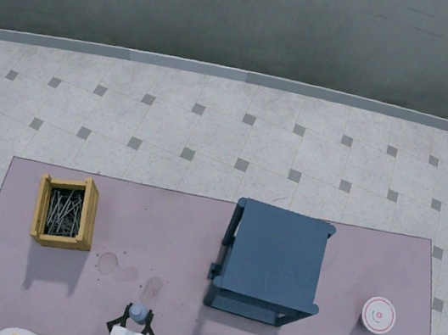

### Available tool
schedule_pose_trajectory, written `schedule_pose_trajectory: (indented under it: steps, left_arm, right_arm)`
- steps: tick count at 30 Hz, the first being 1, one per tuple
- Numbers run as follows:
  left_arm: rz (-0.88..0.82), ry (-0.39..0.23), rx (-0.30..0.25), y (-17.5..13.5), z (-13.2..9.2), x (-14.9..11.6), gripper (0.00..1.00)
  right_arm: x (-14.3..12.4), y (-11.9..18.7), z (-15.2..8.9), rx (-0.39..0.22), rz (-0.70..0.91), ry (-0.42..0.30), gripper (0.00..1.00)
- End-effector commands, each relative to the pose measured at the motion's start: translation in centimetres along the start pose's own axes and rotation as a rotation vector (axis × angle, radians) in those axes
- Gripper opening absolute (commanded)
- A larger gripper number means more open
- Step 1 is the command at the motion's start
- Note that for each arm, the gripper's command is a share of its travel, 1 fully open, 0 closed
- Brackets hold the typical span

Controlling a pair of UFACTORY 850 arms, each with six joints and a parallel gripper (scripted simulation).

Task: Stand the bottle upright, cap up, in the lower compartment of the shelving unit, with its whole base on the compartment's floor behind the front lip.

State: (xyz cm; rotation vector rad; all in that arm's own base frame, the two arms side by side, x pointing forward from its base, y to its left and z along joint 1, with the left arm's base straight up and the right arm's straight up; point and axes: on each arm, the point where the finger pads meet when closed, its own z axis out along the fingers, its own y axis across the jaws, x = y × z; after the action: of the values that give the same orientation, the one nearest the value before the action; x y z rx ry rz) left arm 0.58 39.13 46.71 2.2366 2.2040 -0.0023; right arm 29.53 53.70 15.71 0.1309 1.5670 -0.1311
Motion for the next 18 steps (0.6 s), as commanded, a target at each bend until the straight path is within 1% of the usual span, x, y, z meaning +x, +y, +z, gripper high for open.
schedule_pose_trajectory:
  steps: [1,18]
  left_arm:
    - [0.000,0.002,0.000,0.00,-0.09,0.04,1.00]
    - [0.000,0.002,0.000,0.00,-0.09,0.04,1.00]
  right_arm:
    - [-0.08,-0.08,0.00,0.000,0.002,-0.001,0.00]
    - [-0.08,-1.03,0.00,0.000,0.002,-0.001,0.00]
